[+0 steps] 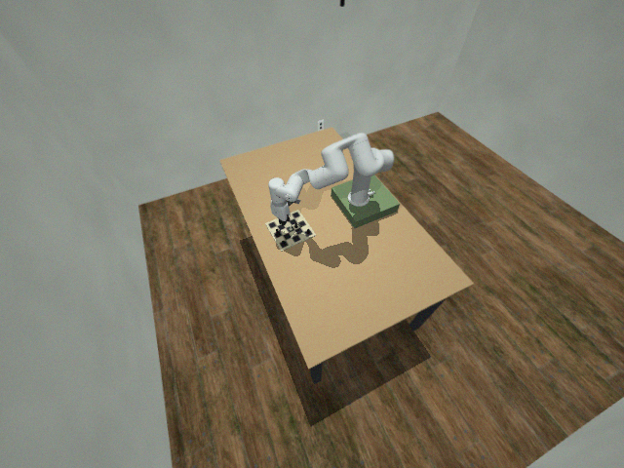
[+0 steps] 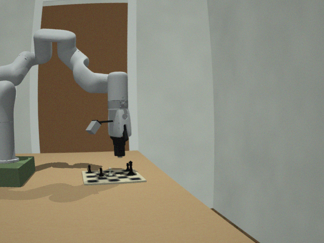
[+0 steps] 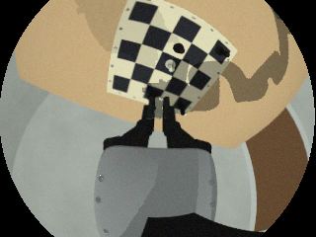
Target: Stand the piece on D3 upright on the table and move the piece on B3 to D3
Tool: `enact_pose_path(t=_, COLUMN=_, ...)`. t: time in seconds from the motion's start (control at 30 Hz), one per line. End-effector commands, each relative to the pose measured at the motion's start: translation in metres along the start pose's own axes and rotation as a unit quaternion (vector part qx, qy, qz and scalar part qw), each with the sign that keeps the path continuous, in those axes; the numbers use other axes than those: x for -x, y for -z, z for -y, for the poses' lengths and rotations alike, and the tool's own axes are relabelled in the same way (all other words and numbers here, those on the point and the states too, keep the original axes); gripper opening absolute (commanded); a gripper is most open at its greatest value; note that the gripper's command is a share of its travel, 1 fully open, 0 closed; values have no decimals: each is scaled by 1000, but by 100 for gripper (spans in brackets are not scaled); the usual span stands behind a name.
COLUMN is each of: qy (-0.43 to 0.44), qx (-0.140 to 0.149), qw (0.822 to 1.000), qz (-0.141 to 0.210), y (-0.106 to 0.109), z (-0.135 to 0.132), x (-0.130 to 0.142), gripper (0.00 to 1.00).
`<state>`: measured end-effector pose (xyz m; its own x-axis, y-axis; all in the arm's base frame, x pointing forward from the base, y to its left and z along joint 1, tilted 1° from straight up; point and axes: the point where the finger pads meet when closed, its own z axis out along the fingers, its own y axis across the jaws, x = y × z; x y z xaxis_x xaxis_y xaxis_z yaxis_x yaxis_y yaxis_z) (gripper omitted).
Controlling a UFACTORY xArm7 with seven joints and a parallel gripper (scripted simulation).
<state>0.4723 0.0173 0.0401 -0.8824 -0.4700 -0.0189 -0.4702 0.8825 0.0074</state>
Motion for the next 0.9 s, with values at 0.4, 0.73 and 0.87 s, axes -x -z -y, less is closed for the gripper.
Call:
enact_pose_path(t=0.4, qy=0, qx=-1, qw=1000, qz=0, y=32, z=-1, x=0, gripper=0)
enact_pose_path(t=0.73, qy=76, qx=-4, qw=997, qz=2, y=31, z=-70, x=1, gripper=0)
enact_pose_path(t=0.87, qy=126, qx=-4, qw=992, qz=2, y=29, z=-114, x=-6, gripper=0)
